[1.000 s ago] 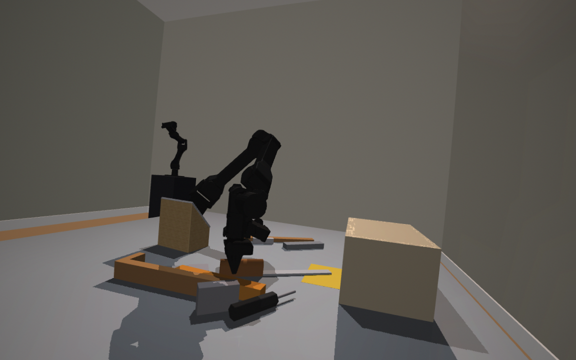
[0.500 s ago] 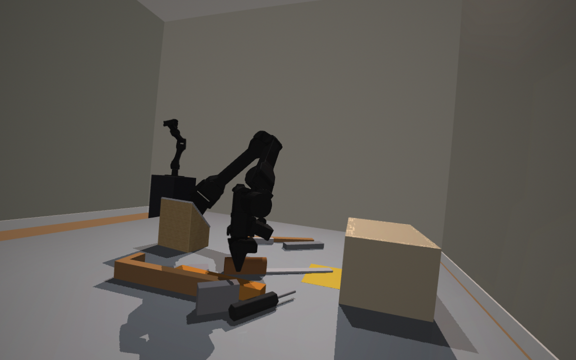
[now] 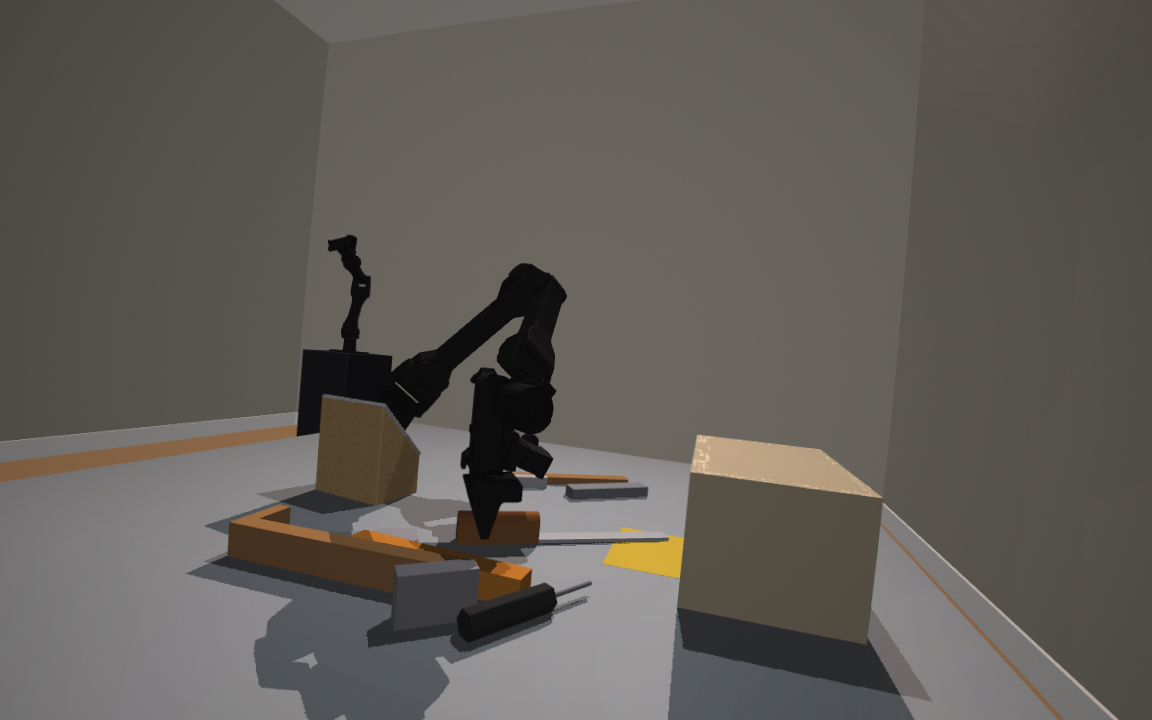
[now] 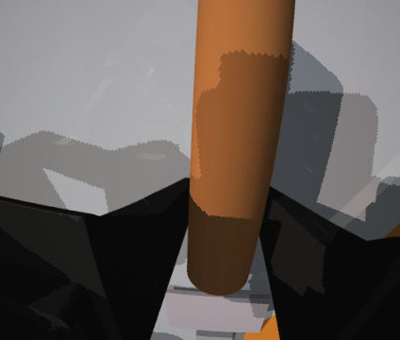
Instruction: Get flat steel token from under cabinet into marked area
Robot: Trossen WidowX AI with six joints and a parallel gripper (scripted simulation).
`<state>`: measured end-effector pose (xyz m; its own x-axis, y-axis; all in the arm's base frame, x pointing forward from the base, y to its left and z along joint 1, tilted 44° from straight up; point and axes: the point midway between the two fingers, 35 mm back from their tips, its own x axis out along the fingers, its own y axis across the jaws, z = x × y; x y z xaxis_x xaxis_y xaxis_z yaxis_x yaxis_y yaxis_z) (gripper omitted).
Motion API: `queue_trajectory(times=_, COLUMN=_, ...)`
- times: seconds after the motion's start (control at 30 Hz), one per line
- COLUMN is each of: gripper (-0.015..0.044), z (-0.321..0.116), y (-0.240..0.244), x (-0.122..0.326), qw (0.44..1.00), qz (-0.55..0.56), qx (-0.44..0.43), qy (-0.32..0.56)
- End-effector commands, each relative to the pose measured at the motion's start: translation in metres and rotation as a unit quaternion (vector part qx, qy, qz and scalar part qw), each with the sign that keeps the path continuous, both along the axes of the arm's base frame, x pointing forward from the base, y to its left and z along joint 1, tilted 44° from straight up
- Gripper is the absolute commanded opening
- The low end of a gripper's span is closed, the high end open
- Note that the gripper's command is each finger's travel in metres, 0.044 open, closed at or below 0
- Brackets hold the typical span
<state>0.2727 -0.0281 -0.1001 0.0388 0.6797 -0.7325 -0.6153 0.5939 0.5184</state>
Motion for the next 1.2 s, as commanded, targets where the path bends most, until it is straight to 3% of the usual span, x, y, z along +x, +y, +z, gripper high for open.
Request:
queue_trajectory(times=0.0, gripper=0.0, z=0.004, y=0.004, x=0.0, qw=1.0, qz=-0.002, qx=0.001, qy=-0.001)
queue_trajectory(times=1.17, gripper=0.0, z=0.032, y=0.034, x=0.001, qw=1.0, qz=-0.002, qx=0.002, qy=-0.001)
